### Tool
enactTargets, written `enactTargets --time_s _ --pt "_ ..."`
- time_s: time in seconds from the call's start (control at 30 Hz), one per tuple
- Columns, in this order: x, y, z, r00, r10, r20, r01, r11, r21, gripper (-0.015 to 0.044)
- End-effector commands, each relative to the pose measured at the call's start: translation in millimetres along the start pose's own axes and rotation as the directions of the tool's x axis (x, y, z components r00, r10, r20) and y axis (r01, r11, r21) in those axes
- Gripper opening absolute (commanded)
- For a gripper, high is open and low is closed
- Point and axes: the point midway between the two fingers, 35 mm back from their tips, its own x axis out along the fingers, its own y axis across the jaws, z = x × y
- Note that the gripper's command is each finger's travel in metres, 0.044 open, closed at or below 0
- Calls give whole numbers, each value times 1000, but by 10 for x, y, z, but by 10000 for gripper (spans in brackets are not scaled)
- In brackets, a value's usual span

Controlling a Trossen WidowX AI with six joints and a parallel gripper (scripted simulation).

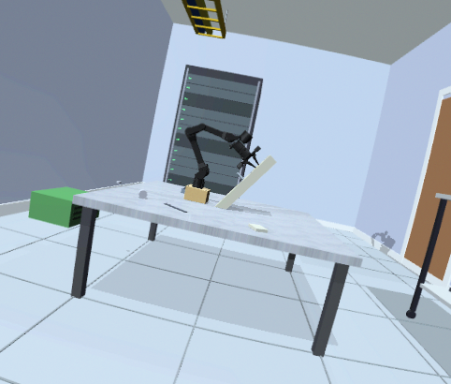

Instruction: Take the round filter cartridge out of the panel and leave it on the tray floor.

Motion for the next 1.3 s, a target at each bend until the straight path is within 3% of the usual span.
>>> enactTargets --time_s 0.0,0.4,0.57,1.0,1.27 --pt "49 -1 -11 1000 1 -7 -2 990 -144 0" --pt "51 -1 -11 1000 1 -7 -4 849 -528 0" --pt "21 -6 -10 1000 1 -7 -4 873 -487 0" --pt "-688 -2 -5 1000 6 -7 -8 904 -427 0" --pt "-722 86 -10 1000 6 -7 -9 906 -424 0"
